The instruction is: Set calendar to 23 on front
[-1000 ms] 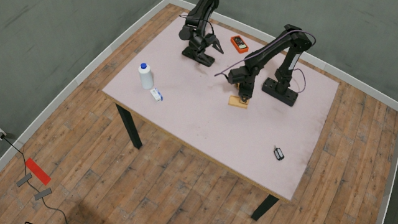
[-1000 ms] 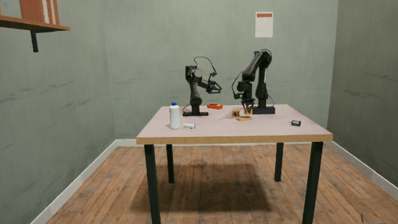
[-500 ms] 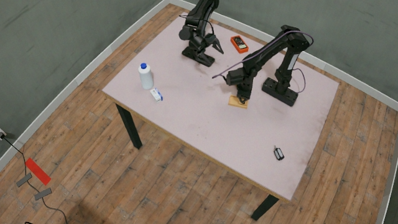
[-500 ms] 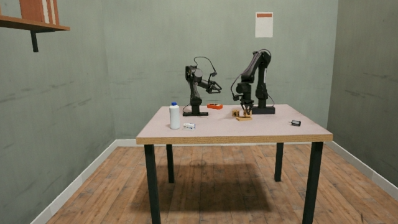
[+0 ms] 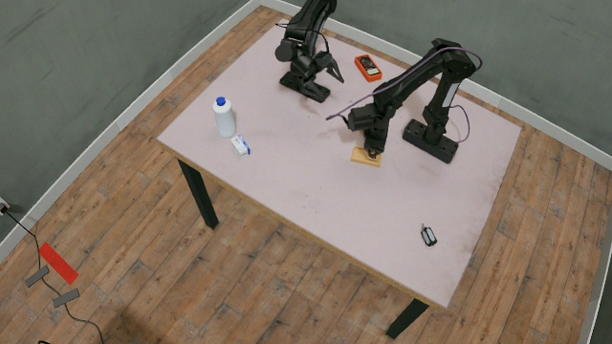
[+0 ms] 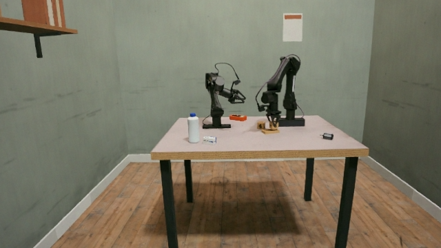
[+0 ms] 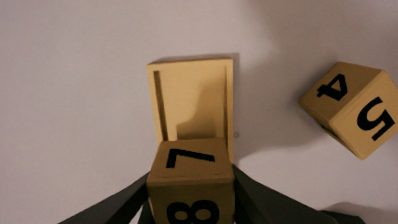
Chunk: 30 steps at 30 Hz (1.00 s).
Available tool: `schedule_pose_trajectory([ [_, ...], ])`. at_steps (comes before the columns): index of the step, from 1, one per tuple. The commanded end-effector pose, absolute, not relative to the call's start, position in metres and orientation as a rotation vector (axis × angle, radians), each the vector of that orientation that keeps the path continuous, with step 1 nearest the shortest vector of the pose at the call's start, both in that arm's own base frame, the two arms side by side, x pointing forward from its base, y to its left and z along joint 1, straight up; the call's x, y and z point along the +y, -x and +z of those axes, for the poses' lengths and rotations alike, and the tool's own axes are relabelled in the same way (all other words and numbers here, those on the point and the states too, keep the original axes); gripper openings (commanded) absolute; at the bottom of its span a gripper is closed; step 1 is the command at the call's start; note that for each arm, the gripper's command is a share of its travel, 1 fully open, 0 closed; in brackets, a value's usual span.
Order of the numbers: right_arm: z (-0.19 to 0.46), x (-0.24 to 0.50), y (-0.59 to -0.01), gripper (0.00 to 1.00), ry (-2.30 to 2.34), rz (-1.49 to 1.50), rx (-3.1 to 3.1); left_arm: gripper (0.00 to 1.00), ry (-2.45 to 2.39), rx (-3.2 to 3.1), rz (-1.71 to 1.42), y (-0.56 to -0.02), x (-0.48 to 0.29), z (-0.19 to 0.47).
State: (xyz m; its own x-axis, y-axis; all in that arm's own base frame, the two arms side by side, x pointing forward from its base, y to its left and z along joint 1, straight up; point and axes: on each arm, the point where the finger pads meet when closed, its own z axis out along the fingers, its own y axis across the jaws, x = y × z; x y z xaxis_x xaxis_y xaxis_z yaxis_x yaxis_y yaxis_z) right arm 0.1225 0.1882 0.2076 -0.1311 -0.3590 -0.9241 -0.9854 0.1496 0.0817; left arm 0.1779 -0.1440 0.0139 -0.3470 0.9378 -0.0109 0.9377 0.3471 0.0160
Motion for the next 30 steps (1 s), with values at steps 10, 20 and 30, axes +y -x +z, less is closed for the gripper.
schedule_pose_trajectory([
  [10, 0.214, 0.188, -0.121, 1.0, 1.32, 1.002, 1.614, 0.4, -1.782, 2.55, -0.012, -0.178, -0.148, -0.005],
  [20, 0.214, 0.188, -0.121, 1.0, 1.32, 1.002, 1.614, 0.4, -1.807, 2.573, -0.012, -0.173, -0.144, -0.017],
  [30, 0.214, 0.188, -0.121, 1.0, 1.32, 1.002, 1.614, 0.4, -1.814, 2.574, -0.012, -0.176, -0.149, -0.002],
])
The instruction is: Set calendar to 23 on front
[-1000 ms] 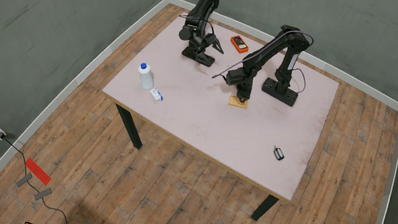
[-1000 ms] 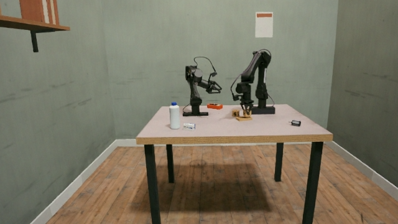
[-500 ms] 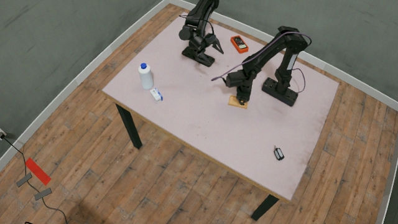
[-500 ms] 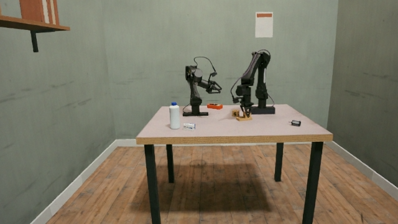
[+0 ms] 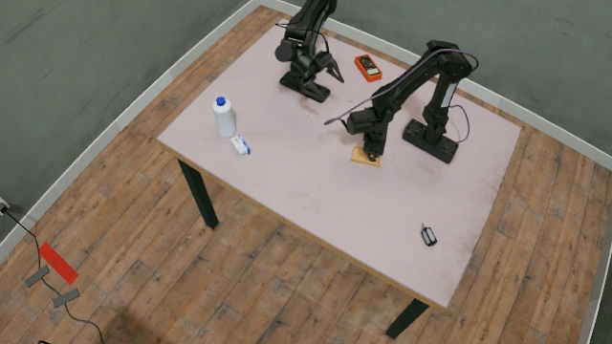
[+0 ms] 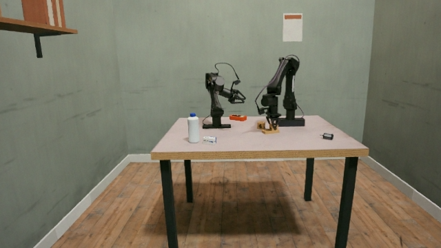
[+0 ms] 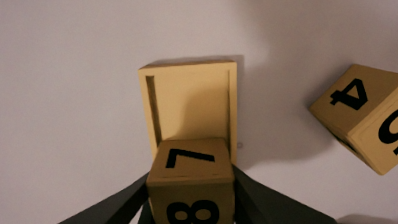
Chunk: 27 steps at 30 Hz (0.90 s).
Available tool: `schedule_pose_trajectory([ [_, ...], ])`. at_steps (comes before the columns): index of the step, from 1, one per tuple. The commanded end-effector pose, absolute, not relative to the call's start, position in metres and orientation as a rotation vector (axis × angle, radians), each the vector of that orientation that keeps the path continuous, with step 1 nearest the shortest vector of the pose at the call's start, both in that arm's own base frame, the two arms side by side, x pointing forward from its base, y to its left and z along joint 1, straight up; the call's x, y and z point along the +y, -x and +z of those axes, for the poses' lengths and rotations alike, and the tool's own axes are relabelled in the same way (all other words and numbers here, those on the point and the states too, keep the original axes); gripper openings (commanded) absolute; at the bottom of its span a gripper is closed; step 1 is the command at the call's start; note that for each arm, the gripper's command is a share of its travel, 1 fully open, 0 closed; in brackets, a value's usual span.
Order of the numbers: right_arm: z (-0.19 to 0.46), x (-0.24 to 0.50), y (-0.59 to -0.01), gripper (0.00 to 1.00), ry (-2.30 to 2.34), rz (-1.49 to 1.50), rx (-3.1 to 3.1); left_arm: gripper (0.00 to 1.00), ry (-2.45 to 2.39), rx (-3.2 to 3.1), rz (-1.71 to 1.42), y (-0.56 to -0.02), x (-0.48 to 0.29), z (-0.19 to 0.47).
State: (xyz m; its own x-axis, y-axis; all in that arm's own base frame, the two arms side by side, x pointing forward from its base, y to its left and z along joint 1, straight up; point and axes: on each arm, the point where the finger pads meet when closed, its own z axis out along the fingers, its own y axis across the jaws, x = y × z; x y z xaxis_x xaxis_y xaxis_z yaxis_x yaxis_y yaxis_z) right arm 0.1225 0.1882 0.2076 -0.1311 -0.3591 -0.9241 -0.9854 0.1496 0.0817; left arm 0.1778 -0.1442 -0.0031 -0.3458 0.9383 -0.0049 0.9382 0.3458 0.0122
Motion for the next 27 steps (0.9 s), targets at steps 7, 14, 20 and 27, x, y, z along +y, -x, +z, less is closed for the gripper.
schedule_pose_trajectory([
  [7, 0.214, 0.188, -0.121, 1.0, 1.32, 1.002, 1.614, 0.69, -1.795, 2.567, -0.015, -0.177, -0.153, 0.002],
  [14, 0.214, 0.188, -0.121, 1.0, 1.32, 1.002, 1.614, 0.69, -1.775, 2.536, -0.021, -0.18, -0.159, 0.012],
  [20, 0.214, 0.188, -0.121, 1.0, 1.32, 1.002, 1.614, 0.69, -1.787, 2.526, -0.021, -0.18, -0.159, 0.025],
  [27, 0.214, 0.188, -0.121, 1.0, 1.32, 1.002, 1.614, 0.69, -1.782, 2.528, -0.005, -0.185, -0.154, 0.047],
])
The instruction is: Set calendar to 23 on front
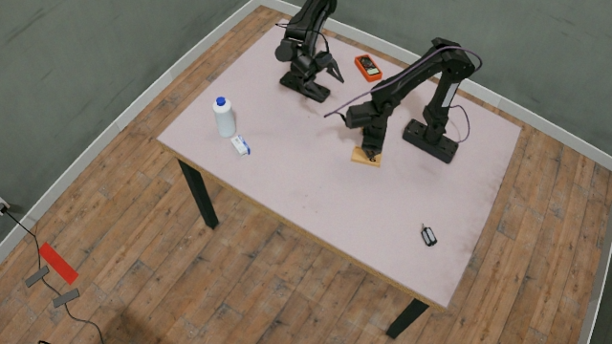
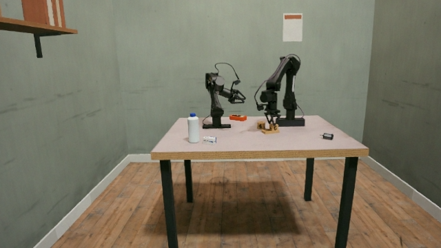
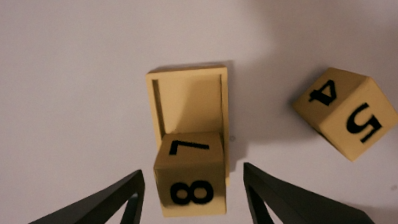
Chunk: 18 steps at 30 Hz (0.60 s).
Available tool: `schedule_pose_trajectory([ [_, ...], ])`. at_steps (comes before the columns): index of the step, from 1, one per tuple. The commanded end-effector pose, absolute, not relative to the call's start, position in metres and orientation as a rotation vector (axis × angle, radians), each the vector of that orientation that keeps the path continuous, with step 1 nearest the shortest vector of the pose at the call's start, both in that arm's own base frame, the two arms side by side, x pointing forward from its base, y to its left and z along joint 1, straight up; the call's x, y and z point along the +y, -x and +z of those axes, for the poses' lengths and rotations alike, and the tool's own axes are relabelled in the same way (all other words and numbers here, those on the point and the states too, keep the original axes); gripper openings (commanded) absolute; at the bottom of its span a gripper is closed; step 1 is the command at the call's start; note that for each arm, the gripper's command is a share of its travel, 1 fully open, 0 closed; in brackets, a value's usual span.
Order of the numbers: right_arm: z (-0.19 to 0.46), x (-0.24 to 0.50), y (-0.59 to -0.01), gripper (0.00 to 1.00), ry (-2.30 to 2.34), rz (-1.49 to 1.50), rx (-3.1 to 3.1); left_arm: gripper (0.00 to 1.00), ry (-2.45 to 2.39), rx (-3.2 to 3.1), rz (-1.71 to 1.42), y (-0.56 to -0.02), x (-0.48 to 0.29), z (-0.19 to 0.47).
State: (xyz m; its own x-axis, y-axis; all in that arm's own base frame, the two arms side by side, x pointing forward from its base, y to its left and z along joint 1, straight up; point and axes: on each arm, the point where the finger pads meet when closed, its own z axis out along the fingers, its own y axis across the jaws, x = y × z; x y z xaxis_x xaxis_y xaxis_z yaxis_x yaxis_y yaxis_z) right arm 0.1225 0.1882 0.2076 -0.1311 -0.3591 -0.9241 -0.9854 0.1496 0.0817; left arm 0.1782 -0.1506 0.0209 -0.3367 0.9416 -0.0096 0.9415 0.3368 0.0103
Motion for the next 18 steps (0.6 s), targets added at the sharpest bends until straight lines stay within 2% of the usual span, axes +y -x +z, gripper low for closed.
schedule_pose_trajectory([
  [1, 0.214, 0.188, -0.121, 1.0, 1.32, 1.002, 1.614, 0.69, -1.782, 2.528, -0.005, -0.185, -0.154, 0.053],
  [8, 0.214, 0.188, -0.121, 1.0, 1.32, 1.002, 1.614, 0.69, -1.781, 2.529, -0.018, -0.182, -0.153, 0.092],
  [18, 0.211, 0.186, -0.124, 1.0, 1.295, 0.996, 1.677, 0.69, -1.8, 2.576, -0.013, -0.178, -0.146, 0.08],
])
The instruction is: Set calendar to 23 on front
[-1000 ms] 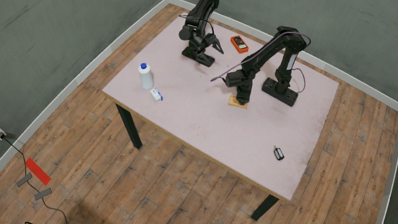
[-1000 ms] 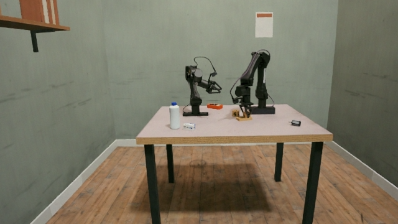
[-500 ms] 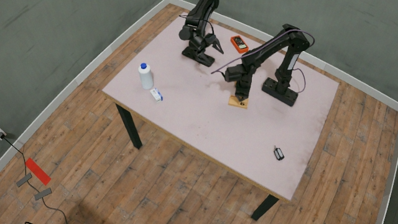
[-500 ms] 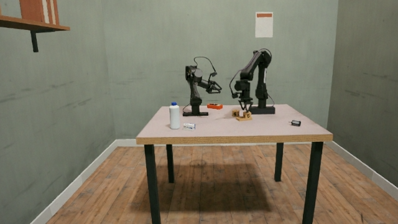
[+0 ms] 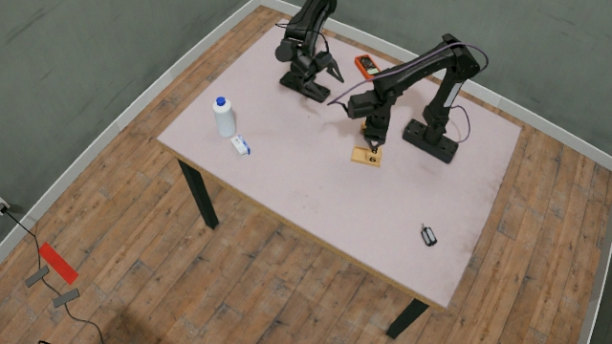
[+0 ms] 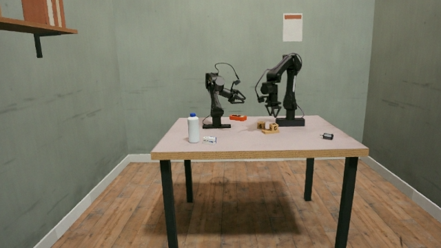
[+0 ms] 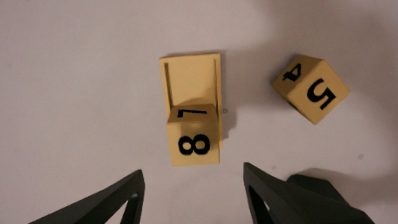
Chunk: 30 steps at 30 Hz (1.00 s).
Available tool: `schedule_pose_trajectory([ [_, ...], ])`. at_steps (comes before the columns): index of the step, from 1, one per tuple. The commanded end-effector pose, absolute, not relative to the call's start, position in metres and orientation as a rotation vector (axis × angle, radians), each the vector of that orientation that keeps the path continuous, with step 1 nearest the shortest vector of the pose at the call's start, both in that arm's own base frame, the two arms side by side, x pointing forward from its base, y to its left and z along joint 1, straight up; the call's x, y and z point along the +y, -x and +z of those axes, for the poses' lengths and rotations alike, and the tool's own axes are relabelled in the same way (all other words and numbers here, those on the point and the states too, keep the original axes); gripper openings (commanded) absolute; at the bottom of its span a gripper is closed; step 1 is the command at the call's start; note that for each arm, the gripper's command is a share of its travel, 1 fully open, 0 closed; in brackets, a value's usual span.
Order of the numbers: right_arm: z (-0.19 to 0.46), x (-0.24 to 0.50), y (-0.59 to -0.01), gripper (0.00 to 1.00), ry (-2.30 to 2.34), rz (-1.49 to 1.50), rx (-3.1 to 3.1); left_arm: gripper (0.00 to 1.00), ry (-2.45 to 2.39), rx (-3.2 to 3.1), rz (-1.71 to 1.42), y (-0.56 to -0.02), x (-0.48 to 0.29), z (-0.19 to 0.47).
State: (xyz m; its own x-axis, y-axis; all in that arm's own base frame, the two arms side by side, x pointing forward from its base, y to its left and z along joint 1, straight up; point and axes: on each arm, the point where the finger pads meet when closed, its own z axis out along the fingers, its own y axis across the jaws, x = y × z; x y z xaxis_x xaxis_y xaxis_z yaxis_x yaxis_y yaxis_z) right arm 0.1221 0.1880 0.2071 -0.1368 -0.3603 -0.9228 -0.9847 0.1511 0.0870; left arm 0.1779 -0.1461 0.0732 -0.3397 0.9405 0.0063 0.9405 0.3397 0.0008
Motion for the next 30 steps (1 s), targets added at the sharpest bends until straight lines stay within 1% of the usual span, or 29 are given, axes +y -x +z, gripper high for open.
schedule_pose_trajectory([
  [1, 0.209, 0.186, -0.12, 1.0, 1.299, 0.99, 1.703, 0.69, 1.798, -2.574, 0.013, -0.178, -0.146, 0.08],
  [5, 0.206, 0.184, -0.116, 1.0, 1.294, 0.968, 1.759, 0.69, 1.798, -2.574, 0.013, -0.178, -0.146, 0.08],
  [9, 0.203, 0.179, -0.097, 1.0, 1.301, 0.897, 1.909, 0.69, 1.801, -2.573, -0.001, -0.178, -0.146, 0.08],
  [16, 0.223, 0.153, -0.076, 1.0, 1.205, 0.727, 2.012, 0.69, 1.801, -2.573, -0.001, -0.178, -0.146, 0.08],
  [21, 0.231, 0.141, -0.073, 1.0, 1.138, 0.676, 2.03, 0.69, 1.801, -2.573, -0.001, -0.178, -0.146, 0.08],
  [30, 0.251, 0.098, -0.078, 1.0, 0.829, 0.522, 2.079, 0.69, 1.801, -2.573, -0.001, -0.178, -0.146, 0.08],
])
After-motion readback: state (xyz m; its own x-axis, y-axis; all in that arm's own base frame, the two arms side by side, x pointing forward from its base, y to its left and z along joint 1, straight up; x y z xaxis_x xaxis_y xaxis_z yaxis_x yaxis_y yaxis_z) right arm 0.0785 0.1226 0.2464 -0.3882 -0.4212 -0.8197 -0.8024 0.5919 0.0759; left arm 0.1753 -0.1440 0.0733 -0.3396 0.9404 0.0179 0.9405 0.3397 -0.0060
